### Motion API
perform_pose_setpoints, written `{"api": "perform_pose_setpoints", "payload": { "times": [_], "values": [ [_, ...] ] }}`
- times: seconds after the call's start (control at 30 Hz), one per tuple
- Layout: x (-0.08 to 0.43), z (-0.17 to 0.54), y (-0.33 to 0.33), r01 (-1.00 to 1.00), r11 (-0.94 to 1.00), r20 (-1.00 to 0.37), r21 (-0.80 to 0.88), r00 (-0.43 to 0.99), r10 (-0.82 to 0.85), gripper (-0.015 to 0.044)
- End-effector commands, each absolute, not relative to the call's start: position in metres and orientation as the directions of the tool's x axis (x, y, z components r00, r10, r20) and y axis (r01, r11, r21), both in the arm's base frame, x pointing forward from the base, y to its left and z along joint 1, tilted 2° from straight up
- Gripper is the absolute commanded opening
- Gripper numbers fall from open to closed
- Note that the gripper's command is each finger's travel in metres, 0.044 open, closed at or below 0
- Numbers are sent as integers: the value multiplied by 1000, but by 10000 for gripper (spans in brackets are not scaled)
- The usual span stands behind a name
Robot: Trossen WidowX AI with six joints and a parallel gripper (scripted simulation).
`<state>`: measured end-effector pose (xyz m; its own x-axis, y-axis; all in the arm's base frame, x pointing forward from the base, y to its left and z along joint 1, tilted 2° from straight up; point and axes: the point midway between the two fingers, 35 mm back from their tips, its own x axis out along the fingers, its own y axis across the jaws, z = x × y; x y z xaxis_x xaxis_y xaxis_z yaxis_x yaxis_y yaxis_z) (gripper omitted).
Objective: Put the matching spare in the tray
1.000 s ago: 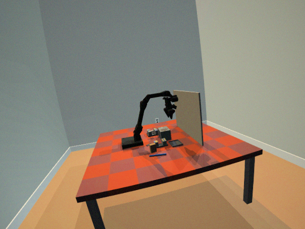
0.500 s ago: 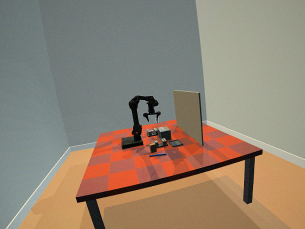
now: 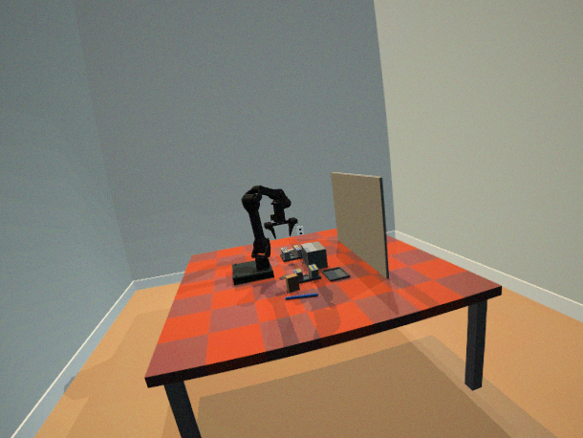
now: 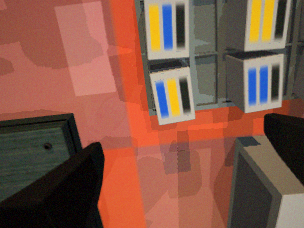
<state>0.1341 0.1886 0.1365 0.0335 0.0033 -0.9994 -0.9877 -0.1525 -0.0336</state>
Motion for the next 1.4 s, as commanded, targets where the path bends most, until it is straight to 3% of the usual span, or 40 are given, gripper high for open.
{"api": "perform_pose_setpoints", "payload": {
  "times": [0.0,0.07,1.37],
  "values": [
    [135,122,187,-986,-163,-999,-37,37,5,335],
    [137,107,186,-986,-163,-999,-38,37,5,300],
    [143,56,187,-986,-163,-999,-38,38,5,300]
  ]
}}
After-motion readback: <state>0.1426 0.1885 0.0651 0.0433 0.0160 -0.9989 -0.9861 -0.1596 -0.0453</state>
